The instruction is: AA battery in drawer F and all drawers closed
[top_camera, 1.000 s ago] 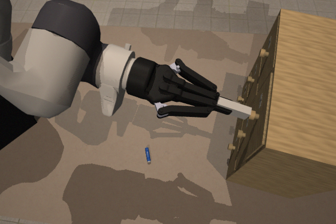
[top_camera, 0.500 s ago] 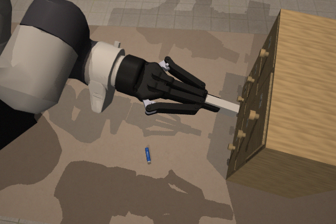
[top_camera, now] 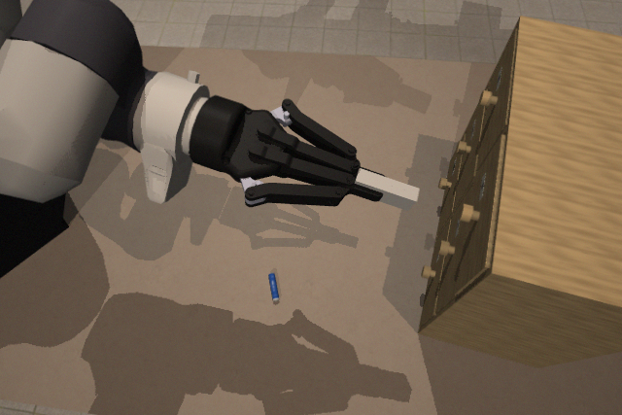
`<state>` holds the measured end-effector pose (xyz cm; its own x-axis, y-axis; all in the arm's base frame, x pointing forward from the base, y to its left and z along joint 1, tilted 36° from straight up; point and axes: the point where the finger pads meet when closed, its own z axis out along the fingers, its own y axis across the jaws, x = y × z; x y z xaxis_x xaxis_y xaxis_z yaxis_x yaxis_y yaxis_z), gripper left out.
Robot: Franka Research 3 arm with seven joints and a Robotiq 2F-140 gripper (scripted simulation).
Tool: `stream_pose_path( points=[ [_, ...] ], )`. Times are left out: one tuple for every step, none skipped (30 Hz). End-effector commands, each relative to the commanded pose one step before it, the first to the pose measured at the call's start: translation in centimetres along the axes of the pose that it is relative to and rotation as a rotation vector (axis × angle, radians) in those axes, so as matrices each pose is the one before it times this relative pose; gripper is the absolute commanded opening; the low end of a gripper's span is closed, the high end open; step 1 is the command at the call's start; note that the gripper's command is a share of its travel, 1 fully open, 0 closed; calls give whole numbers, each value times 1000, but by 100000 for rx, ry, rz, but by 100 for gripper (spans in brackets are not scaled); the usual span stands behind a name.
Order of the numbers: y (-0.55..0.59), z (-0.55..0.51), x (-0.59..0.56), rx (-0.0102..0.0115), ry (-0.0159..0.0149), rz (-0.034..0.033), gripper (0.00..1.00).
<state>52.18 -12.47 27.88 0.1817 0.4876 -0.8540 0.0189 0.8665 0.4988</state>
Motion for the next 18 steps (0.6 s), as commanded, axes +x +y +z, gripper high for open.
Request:
stream_pose_path(
  points=[
    [66,-89,20,-277,-86,417,0],
    [-4,0,0,0,0,0,0],
    [-5,-1,0,0,0,0,0],
    [-6,-1,0,0,0,0,0],
    [-7,-1,0,0,0,0,0],
    [-8,-1,0,0,0,0,0],
    [-9,-1,0,0,0,0,0],
    [-11,-2,0,0,0,0,0],
    [-13,-2,0,0,0,0,0],
    [0,0,0,0,0,0,0],
    [0,0,0,0,0,0,0],
    [-14,-2,-1,0,0,0,0],
    [-16,-2,-1,0,0,0,0],
    [-18,-3,-1,0,0,0,0],
    [-20,-3,-1,0,0,0,0],
    [-22,-3,-1,0,0,0,0],
    [-24,-3,-1,0,0,0,0],
    [-26,-4,-1,0,0,0,0]
  ],
)
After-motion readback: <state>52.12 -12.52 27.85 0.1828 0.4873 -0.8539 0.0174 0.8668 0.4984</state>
